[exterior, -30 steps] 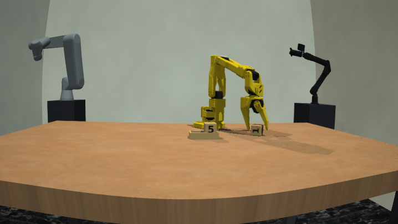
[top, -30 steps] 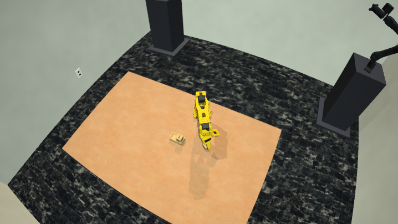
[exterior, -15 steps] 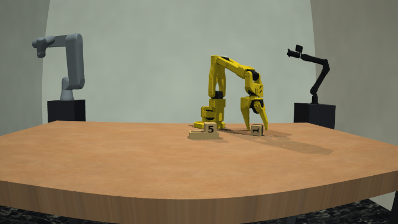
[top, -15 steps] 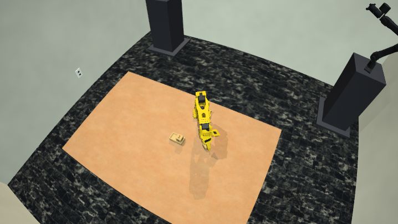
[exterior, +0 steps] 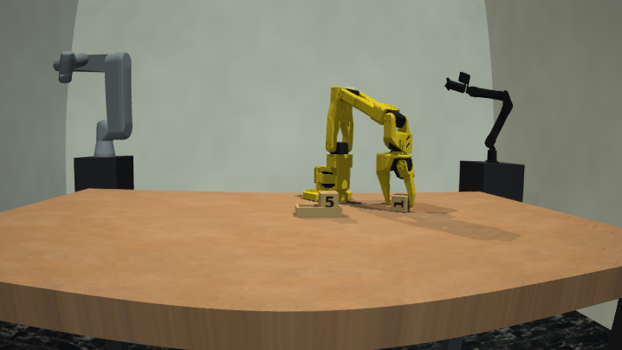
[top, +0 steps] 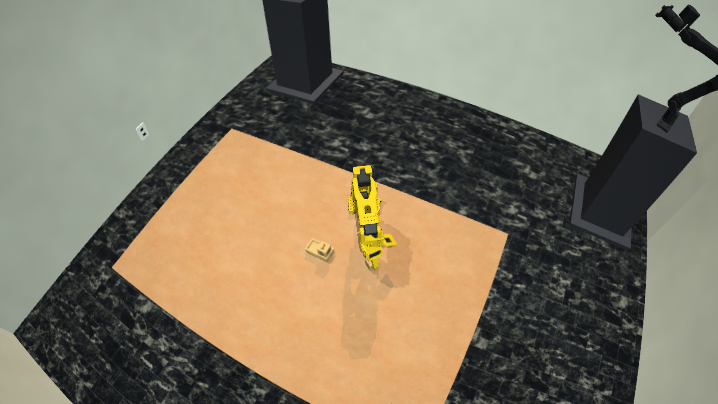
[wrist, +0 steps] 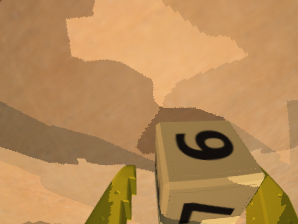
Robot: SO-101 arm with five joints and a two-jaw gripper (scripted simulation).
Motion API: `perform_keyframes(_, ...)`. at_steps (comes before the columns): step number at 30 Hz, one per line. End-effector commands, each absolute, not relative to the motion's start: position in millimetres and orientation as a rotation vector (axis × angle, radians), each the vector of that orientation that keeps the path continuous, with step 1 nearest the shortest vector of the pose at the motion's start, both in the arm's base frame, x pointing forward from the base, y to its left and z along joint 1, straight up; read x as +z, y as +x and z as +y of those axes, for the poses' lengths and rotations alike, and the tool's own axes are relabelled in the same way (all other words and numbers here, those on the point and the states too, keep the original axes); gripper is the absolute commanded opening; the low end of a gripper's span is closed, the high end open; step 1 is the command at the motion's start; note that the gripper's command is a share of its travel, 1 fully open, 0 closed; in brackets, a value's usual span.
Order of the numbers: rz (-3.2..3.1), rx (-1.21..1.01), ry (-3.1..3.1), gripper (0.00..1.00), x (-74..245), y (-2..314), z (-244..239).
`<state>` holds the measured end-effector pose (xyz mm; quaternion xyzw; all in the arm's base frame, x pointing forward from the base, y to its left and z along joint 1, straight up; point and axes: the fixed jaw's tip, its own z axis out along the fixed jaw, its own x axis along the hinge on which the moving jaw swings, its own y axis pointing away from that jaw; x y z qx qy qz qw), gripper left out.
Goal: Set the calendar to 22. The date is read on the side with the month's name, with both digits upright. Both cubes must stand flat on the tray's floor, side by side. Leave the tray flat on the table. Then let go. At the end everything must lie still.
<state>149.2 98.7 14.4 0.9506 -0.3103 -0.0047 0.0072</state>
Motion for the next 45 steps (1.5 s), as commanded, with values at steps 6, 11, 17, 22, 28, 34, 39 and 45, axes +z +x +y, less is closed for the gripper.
perform_keyframes(6, -0.979, 0.022, 3.004, 0.21, 19.8, 156.9, 105.9)
perform_keyframes(11, -0.979, 0.022, 3.004, 0.19, 19.8, 157.4, 106.7)
perform_keyframes(17, -0.979, 0.022, 3.004, 0.17, 19.7, 158.0, 107.5)
perform_keyframes(22, -0.979, 0.022, 3.004, 0.17, 19.7, 158.1, 107.7)
perform_keyframes(28, -0.979, 0.022, 3.004, 0.16, 19.7, 158.1, 107.7)
perform_keyframes(34, -0.979, 0.022, 3.004, 0.05, 19.7, 158.1, 107.7)
perform_keyframes(39, -0.979, 0.022, 3.004, 0.0, 19.7, 158.1, 107.7)
perform_keyframes(45, -0.979, 0.022, 3.004, 0.0, 20.1, 158.2, 107.7)
